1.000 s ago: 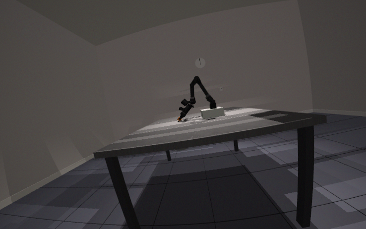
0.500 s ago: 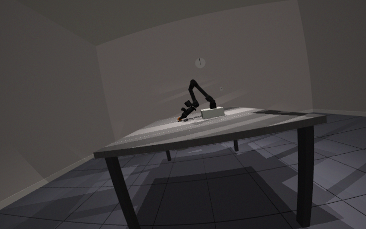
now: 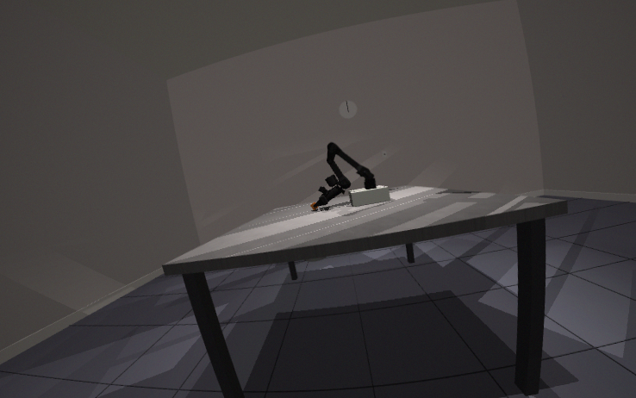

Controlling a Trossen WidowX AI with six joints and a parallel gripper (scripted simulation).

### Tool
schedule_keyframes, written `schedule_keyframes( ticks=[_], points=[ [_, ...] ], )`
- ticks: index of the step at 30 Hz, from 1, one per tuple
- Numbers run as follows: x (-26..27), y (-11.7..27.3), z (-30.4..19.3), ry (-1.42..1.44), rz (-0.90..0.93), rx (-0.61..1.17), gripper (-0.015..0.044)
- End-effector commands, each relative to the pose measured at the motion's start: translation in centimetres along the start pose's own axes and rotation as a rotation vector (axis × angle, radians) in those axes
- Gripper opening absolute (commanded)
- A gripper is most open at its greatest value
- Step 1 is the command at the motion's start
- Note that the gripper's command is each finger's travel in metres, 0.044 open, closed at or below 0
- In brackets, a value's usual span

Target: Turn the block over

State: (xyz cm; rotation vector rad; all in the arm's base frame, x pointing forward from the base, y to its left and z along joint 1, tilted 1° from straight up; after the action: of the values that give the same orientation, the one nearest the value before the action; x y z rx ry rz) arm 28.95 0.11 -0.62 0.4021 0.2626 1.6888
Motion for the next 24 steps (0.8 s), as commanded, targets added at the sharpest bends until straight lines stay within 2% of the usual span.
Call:
schedule_keyframes(
  ticks=[1,9,24],
  points=[
    [0.07,0.21,-0.07,-0.006,0.005,-0.002,0.0],
    [0.07,0.21,-0.07,-0.006,0.005,-0.002,0.0],
    [0.07,0.21,-0.07,-0.006,0.005,-0.002,0.0394]
  ],
)
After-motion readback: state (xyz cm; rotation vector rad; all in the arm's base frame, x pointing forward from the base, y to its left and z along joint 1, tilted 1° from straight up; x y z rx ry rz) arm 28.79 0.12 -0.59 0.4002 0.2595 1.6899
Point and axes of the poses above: the point midway between the two fingers, 35 mm back from their tips, its own y axis back along the fingers, its own x axis across the jaws, z = x × y, the point moved 7 cm from there along y, back along the fingers, and after that the axes turned 8 degrees about -y, right-handed, at the moved point
